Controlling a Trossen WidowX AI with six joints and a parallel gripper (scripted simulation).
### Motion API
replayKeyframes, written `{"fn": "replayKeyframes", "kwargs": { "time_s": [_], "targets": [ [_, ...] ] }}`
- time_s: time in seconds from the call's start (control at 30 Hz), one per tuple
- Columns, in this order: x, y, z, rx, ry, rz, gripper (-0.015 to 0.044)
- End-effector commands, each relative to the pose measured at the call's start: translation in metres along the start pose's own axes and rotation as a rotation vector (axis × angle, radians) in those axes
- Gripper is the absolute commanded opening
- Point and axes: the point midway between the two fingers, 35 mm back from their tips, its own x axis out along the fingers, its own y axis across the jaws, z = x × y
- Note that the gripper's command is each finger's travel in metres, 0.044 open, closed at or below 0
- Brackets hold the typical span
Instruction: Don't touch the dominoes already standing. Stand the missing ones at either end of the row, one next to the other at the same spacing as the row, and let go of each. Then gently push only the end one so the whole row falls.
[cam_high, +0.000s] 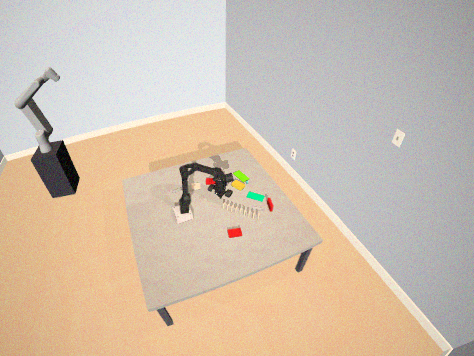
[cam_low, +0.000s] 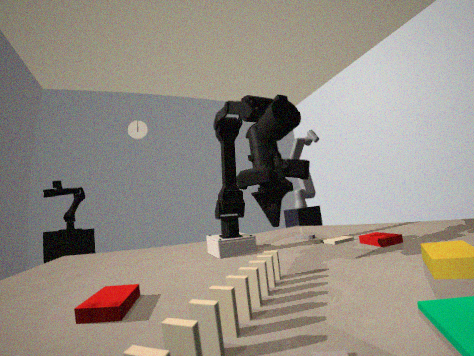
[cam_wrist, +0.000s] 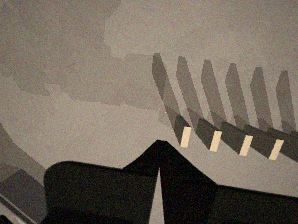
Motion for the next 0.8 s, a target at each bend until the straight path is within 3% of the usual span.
{"fn": "replayKeyframes", "kwargs": {
  "time_s": [0.0,0.1,0.77],
  "targets": [
    [0.049,0.005,-0.005,-0.001,0.023,0.024,0.0],
    [0.072,0.008,-0.007,-0.001,0.023,0.024,0.0],
    [0.072,-0.017,-0.006,-0.002,0.024,0.022,0.0]
  ]
}}
